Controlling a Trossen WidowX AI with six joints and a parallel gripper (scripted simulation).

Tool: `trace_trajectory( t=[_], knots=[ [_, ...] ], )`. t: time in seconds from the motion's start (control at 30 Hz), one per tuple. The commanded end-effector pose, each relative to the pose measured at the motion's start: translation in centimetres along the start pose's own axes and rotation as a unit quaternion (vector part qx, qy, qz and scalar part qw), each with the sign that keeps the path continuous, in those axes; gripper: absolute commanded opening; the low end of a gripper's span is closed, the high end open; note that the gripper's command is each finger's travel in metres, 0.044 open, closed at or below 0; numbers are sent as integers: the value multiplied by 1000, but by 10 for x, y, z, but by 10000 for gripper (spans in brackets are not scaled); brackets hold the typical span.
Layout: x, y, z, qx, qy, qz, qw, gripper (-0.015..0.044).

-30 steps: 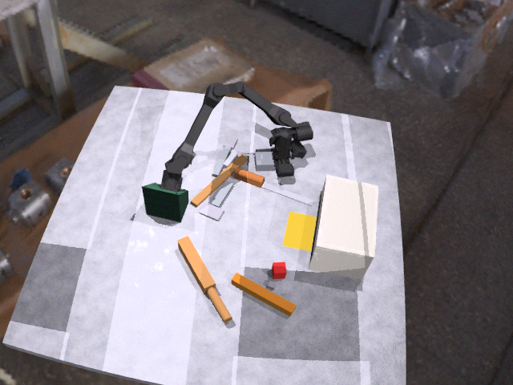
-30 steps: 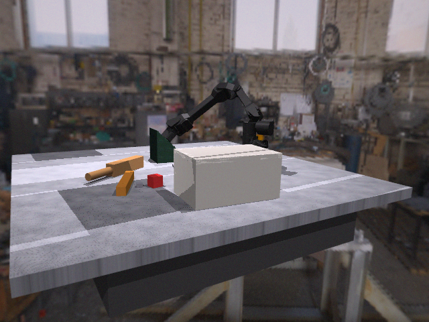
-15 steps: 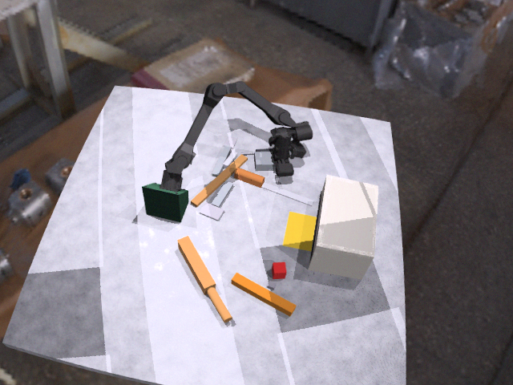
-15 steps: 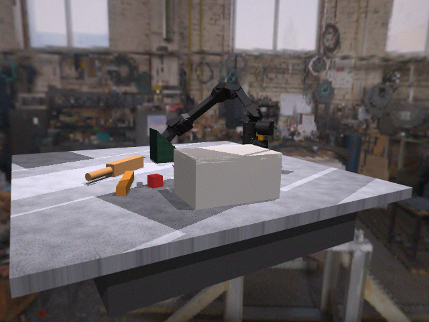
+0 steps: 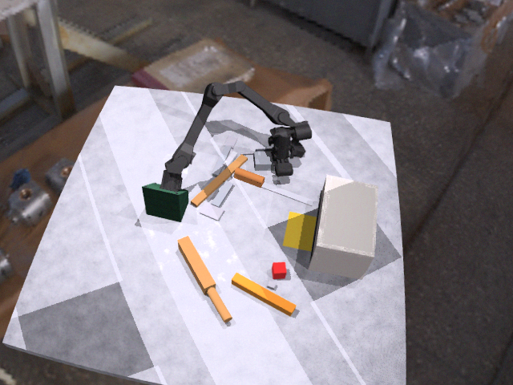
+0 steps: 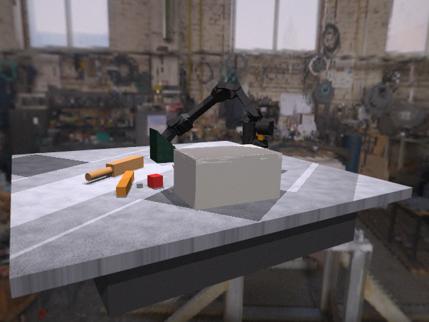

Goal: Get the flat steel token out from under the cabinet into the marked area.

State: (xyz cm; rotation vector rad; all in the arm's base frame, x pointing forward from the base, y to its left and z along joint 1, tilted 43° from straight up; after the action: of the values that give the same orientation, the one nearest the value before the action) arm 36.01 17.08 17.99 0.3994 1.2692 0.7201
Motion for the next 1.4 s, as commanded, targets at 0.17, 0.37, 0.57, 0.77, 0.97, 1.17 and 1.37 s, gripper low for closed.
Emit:
trace_trajectory(
  t=[0.17, 0.37, 0.57, 0.77, 0.97, 1.17, 1.37],
  knots=[
    [4, 2, -1, 1, 10, 5, 1000, 0],
    [4, 7, -9, 1, 10, 5, 1000, 0],
    [4, 4, -4, 1, 10, 5, 1000, 0],
    [4, 9, -10, 1, 10, 5, 1000, 0],
    [4, 5, -6, 1, 10, 5, 1000, 0],
    [4, 8, -9, 1, 10, 5, 1000, 0],
    [4, 8, -9, 1, 10, 5, 1000, 0]
  ],
)
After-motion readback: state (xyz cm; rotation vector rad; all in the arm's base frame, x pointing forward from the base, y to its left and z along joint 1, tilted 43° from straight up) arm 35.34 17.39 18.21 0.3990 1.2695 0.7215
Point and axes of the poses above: the point midway between the two fingers, 35 mm back from their tips, its own x axis out along the fingers, its own y axis across the jaws, z = x × y, the point moved 4 cm from there along -x, back along the fingers, and after that the axes turned 1 degree about x, right-handed, at the moved point
